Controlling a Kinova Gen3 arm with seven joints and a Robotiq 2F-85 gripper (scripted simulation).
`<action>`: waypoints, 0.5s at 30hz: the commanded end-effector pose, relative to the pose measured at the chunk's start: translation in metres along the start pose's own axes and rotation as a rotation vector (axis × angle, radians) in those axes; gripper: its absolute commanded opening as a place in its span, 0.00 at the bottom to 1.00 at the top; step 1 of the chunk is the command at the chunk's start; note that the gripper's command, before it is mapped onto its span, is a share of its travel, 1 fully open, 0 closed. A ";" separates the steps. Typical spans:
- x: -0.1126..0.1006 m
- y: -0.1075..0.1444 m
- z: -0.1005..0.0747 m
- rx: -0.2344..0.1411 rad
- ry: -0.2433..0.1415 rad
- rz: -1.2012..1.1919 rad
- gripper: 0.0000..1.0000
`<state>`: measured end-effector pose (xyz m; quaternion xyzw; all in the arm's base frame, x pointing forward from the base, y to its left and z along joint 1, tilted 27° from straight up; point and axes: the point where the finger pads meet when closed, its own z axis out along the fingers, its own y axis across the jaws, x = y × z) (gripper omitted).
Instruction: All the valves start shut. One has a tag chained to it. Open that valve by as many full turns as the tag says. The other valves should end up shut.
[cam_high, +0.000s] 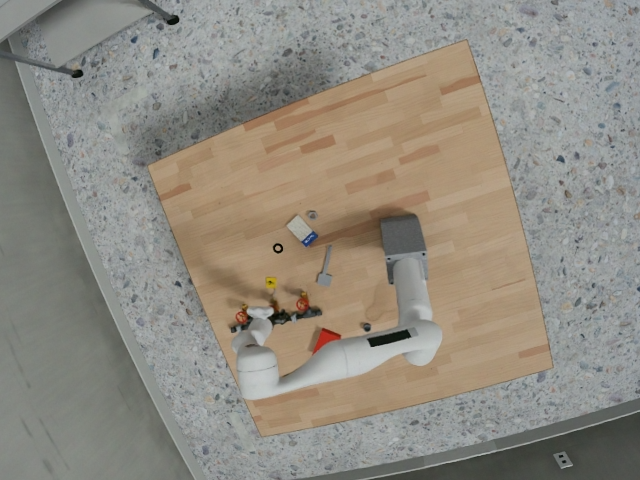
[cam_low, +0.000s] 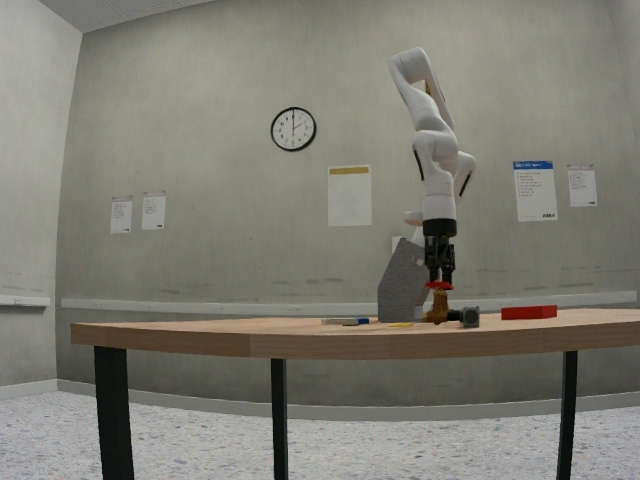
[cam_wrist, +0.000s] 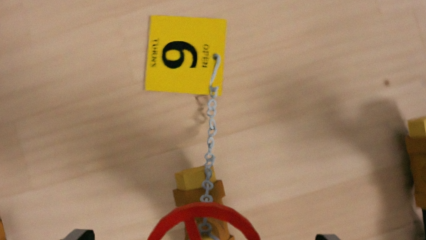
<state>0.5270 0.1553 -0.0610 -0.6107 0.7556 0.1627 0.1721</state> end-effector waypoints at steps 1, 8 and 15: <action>0.000 -0.001 -0.001 0.003 0.001 0.054 1.00; 0.000 -0.001 -0.001 0.004 0.001 0.256 1.00; 0.000 -0.001 -0.001 0.004 0.000 0.561 1.00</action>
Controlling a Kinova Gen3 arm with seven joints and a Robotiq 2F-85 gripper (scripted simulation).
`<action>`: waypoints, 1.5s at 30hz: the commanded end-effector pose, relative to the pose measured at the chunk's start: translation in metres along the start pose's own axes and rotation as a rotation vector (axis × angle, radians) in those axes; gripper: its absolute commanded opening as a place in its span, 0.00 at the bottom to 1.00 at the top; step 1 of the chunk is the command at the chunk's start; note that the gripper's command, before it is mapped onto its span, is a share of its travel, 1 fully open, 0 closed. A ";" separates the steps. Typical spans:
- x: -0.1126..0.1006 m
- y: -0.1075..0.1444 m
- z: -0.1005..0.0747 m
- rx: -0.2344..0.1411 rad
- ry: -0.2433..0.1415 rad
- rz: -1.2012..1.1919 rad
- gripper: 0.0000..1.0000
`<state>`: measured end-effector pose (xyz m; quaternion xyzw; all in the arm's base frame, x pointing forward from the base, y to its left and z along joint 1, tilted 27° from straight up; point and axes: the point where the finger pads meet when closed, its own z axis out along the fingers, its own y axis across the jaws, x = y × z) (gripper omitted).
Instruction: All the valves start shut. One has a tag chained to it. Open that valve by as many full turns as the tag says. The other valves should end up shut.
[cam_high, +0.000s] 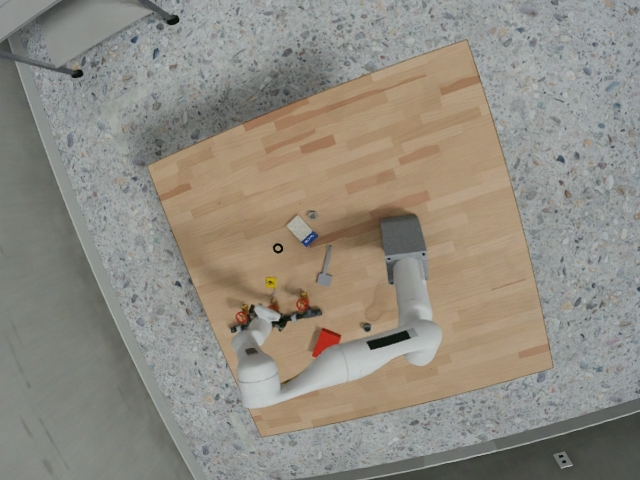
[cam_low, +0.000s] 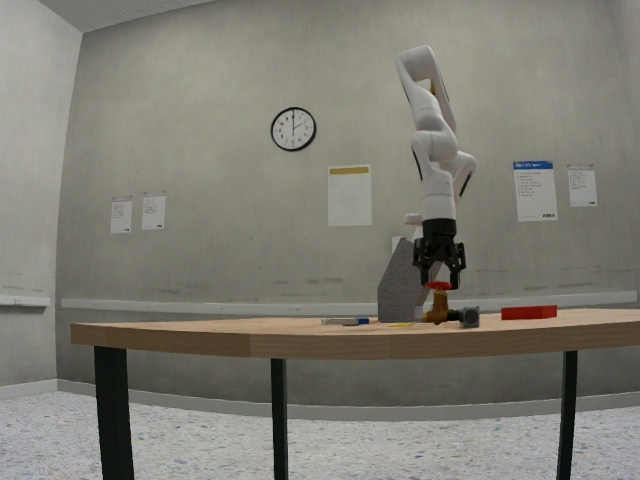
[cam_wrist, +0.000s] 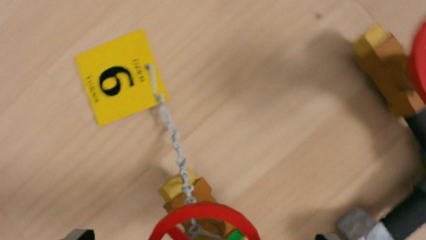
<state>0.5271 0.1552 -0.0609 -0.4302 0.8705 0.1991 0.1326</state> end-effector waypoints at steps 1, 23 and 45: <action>0.000 -0.001 -0.001 0.008 0.002 0.168 1.00; 0.000 -0.001 -0.001 0.009 -0.002 1.150 1.00; 0.000 -0.001 -0.001 0.008 -0.007 2.022 1.00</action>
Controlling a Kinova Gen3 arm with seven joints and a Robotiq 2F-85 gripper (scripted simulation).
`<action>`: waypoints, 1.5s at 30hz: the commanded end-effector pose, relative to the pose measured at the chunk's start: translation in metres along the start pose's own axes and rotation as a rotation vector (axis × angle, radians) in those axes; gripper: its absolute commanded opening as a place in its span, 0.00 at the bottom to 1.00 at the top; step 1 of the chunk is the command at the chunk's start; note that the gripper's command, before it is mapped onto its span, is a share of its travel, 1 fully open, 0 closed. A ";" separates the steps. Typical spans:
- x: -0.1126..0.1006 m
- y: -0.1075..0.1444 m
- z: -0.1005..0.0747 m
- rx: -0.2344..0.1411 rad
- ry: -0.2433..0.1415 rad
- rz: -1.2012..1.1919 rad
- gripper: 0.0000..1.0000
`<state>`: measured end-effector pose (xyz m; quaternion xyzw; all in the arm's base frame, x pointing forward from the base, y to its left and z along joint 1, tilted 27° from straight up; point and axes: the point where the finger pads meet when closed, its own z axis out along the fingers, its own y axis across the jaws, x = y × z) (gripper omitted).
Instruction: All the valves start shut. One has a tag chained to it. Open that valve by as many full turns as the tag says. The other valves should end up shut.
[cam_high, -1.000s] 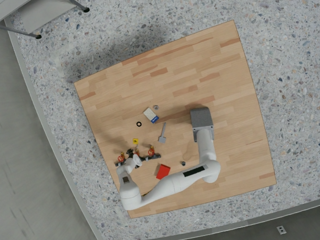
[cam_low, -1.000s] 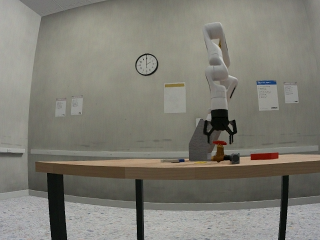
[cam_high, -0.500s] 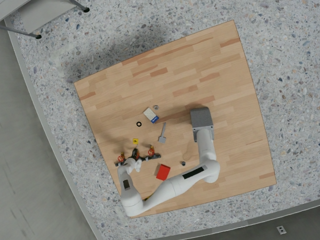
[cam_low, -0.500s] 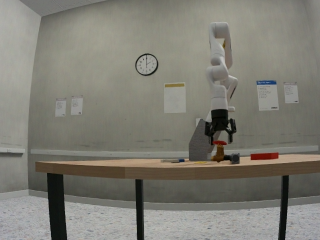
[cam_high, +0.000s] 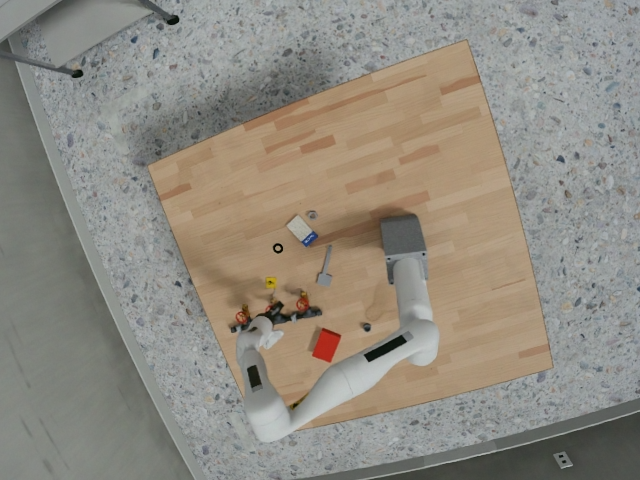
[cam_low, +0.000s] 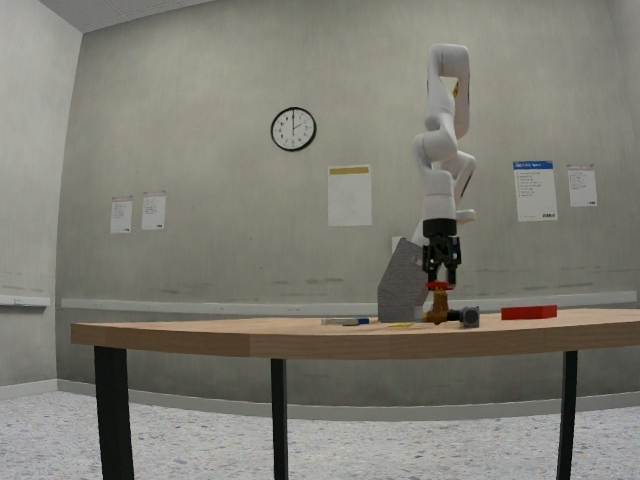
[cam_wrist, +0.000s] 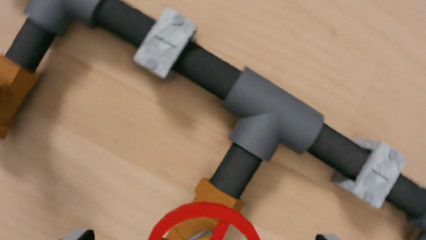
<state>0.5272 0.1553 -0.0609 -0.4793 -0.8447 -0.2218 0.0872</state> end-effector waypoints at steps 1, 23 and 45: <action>0.000 0.000 -0.001 0.003 -0.003 0.101 1.00; 0.000 0.001 -0.001 0.002 -0.004 0.351 1.00; 0.000 0.001 -0.001 0.002 -0.004 0.352 0.52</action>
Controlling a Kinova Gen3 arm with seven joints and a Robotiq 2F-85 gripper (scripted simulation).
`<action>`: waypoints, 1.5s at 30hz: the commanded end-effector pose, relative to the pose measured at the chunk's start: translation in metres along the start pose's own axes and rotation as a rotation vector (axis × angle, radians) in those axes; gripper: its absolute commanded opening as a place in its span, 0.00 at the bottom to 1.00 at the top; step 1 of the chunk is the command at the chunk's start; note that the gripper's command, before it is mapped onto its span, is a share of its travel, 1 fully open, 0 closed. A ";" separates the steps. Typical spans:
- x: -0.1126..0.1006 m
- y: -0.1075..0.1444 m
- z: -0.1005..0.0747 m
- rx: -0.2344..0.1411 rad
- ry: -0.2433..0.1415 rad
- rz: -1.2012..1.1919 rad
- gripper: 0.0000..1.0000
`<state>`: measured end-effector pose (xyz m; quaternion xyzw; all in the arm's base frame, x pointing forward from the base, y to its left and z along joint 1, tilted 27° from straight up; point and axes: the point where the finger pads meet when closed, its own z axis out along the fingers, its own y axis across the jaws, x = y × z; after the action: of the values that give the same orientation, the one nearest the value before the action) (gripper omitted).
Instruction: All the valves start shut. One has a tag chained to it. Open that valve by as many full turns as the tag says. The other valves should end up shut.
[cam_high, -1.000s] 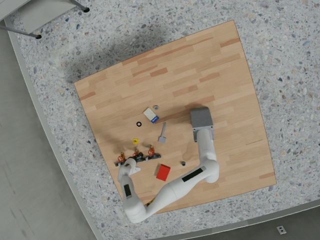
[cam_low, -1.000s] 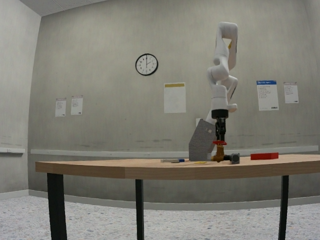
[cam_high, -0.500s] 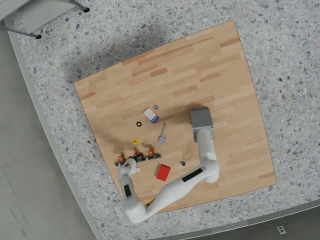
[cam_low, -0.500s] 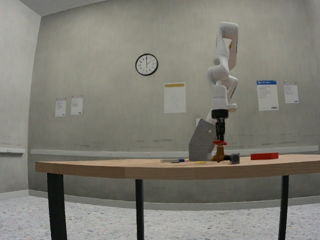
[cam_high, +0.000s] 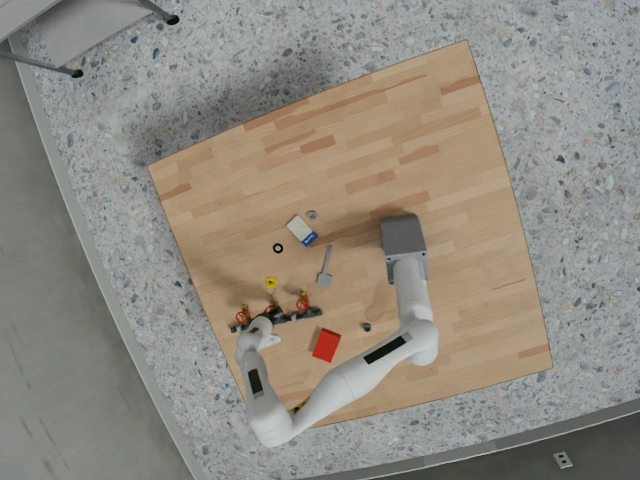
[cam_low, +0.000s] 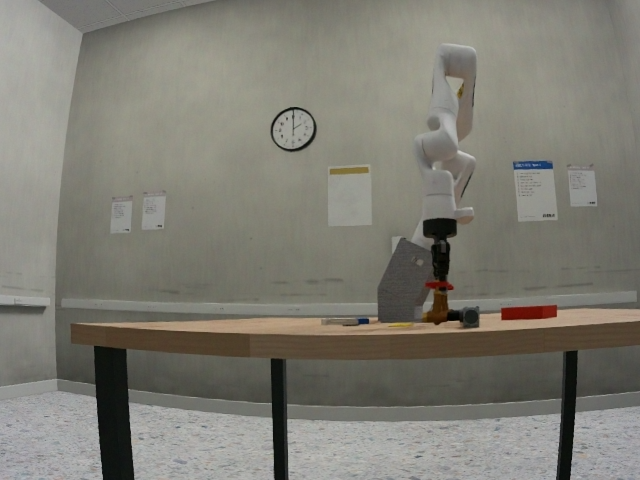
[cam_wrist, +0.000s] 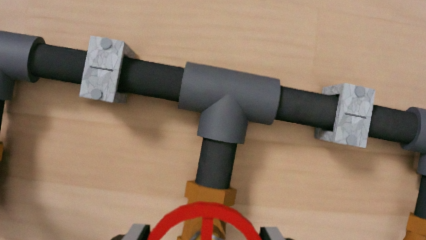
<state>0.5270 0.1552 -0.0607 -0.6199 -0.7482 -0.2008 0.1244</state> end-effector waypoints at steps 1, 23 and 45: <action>0.000 0.001 -0.001 -0.002 -0.001 0.000 0.52; 0.000 0.001 -0.001 -0.002 -0.001 -0.061 0.52; 0.000 0.001 -0.001 -0.002 -0.001 -0.629 0.52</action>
<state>0.5270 0.1553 -0.0608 -0.4034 -0.8846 -0.2238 0.0676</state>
